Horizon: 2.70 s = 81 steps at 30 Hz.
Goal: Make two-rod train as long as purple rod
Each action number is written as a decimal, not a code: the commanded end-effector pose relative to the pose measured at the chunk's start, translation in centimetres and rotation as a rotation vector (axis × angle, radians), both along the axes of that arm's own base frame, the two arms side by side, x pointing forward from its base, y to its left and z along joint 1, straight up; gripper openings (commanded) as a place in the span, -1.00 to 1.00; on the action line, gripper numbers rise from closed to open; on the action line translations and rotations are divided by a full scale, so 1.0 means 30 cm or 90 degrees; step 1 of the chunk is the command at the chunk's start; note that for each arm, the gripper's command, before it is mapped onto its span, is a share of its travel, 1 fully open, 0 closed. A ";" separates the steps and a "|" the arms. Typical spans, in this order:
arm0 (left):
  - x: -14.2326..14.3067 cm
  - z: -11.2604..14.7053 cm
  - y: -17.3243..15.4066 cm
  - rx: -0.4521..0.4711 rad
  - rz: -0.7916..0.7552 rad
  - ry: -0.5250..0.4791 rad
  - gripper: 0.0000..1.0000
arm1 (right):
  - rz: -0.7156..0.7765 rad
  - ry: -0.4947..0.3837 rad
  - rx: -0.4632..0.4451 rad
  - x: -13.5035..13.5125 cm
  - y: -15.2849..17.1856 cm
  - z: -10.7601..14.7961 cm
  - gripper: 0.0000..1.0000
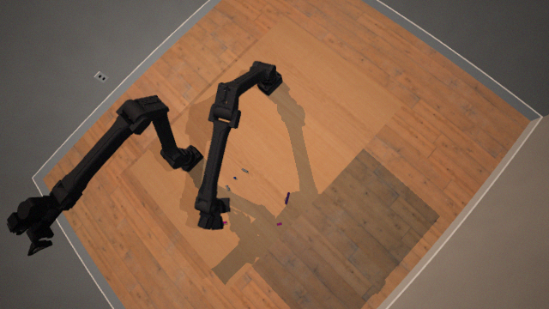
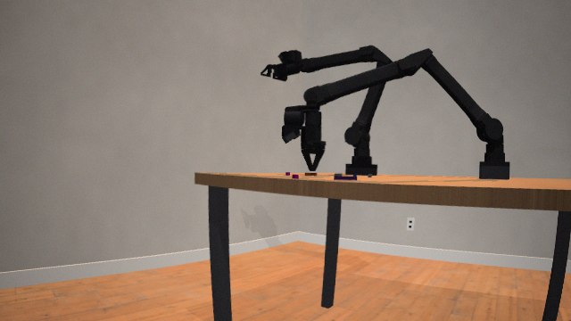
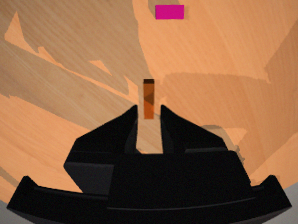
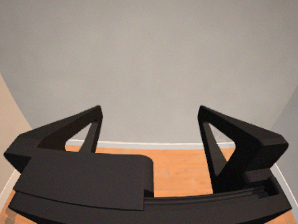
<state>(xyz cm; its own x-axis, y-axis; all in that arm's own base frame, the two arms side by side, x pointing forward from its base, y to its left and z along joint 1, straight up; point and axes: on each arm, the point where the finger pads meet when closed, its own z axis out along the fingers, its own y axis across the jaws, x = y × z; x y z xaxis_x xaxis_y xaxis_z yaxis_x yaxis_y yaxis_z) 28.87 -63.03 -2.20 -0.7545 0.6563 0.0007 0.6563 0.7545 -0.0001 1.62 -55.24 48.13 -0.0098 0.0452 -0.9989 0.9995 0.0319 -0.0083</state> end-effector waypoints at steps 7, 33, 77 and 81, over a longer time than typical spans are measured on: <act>-0.022 -0.015 -0.033 -0.013 0.000 -0.006 -0.53 | -0.009 -0.006 -0.029 -0.023 0.025 0.064 1.00; -0.022 -0.019 -0.033 -0.017 0.000 -0.008 -0.53 | -0.009 -0.006 -0.029 -0.023 0.025 0.064 1.00; -0.022 -0.019 -0.033 -0.016 0.000 -0.008 -0.91 | -0.009 -0.006 -0.029 -0.023 0.025 0.064 1.00; -0.022 -0.019 -0.033 -0.016 0.000 -0.008 -0.91 | -0.009 -0.006 -0.029 -0.023 0.025 0.064 1.00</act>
